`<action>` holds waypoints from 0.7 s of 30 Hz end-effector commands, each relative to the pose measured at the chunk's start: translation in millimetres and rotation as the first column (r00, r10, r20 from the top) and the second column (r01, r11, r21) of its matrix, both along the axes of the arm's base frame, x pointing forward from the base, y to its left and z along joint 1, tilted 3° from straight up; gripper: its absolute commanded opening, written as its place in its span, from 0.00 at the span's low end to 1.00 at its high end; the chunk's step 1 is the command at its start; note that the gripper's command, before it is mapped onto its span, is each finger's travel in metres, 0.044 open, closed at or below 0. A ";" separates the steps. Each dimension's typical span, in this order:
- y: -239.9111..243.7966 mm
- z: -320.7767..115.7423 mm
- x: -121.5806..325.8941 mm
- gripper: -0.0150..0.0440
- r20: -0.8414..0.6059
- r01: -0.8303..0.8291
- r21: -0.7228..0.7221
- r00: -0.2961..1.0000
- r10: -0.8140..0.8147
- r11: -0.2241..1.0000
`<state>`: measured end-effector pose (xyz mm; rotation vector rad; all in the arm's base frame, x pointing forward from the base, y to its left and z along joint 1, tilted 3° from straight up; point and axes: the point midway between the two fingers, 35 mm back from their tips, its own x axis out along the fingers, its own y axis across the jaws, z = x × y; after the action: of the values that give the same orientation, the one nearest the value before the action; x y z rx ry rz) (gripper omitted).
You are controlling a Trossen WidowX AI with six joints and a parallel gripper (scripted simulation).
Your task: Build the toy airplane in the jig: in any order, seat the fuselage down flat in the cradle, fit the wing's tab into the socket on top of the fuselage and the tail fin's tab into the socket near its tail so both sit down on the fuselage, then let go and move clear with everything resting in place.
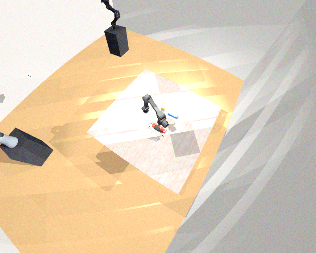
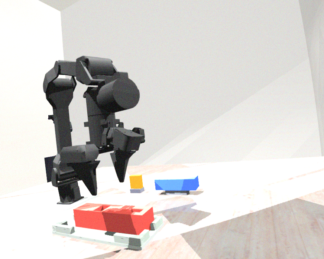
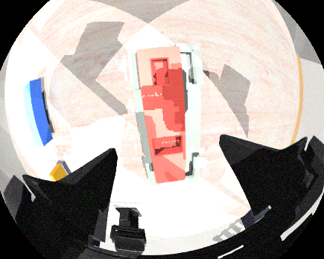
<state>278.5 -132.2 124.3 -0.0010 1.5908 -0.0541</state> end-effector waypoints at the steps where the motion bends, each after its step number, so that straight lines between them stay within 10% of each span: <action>1: 3.5 45.6 -2.6 1.00 0.019 0.000 -0.011 1.000 0.000 1.000; 11: 9.8 45.6 8.6 1.00 0.019 -0.015 -0.017 1.000 0.015 1.000; 21: 131.8 31.3 61.8 1.00 0.033 -0.035 -0.019 0.999 0.036 0.999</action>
<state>327.6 -45.2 159.8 -0.0488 1.5618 -0.0521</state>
